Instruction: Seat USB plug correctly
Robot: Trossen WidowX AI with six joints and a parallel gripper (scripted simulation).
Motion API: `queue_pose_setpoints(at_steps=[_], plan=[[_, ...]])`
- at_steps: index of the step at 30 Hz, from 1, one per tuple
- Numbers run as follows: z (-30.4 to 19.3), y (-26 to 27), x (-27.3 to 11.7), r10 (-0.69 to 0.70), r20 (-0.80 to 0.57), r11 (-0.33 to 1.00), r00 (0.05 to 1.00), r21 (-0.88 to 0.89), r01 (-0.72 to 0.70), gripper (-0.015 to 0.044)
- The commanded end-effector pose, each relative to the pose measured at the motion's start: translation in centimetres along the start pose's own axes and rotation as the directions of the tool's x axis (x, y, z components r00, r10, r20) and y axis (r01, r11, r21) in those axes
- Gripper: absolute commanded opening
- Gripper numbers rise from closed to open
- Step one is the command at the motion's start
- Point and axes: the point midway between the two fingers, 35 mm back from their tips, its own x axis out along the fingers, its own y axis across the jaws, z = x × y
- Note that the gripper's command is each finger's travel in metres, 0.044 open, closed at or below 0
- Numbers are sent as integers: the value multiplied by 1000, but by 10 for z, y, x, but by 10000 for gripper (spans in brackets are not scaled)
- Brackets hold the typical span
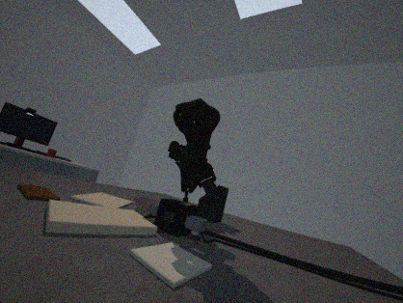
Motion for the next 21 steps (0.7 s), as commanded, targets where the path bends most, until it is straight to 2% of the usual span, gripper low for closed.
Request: queue_pose_setpoints(at_steps=[1,5,21], plan=[[0,0,0,1,0,1000,1000,1,-1,99],[0,0,0,1,0,1000,1000,1,-1,0],[0,0,0,1,0,1000,1000,1,-1,0]])
